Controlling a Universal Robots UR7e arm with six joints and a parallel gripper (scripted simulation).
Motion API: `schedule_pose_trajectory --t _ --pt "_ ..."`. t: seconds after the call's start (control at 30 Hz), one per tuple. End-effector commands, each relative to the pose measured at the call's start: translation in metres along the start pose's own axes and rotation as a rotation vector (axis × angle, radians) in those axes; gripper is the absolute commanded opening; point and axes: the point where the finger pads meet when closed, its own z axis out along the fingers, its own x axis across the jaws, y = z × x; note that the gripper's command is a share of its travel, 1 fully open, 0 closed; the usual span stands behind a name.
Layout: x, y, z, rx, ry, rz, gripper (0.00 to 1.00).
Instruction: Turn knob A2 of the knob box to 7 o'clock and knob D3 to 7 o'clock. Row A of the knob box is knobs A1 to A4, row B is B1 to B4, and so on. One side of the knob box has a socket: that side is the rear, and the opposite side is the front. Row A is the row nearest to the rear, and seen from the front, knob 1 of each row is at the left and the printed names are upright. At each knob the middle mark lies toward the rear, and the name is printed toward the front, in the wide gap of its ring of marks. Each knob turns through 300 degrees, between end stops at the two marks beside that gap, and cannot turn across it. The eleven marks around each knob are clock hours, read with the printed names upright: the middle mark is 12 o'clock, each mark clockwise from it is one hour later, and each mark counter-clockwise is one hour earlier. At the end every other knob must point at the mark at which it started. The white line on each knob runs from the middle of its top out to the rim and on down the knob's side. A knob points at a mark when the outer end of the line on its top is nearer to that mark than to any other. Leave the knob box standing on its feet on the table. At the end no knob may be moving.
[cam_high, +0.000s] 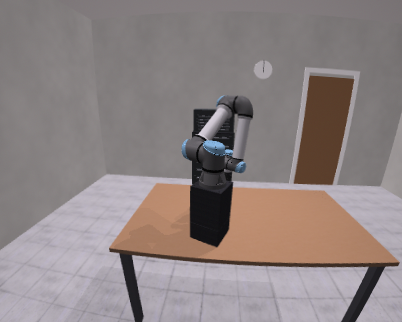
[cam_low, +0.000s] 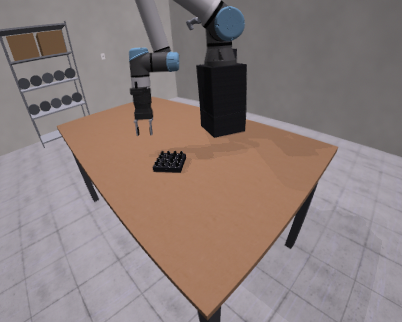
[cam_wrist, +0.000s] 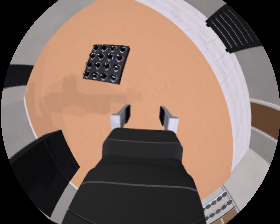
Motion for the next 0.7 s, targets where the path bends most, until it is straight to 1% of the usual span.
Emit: schedule_pose_trajectory --t 0.0,0.07,0.1,0.27,0.43,0.5,0.67 --pt "-0.019 -0.024 0.006 -0.021 -0.015 0.06 1.0" --pt "-0.031 -0.034 0.008 -0.03 -0.023 0.087 1.0" --pt "-0.031 -0.034 0.008 -0.03 -0.023 0.087 1.0" --pt "-0.056 -0.053 0.014 -0.05 -0.036 0.145 1.0" --pt "-0.077 -0.067 0.017 -0.068 -0.043 0.19 1.0" --pt "-0.077 -0.067 0.017 -0.068 -0.043 0.19 1.0" --pt "-0.093 -0.075 0.019 -0.081 -0.046 0.222 1.0"
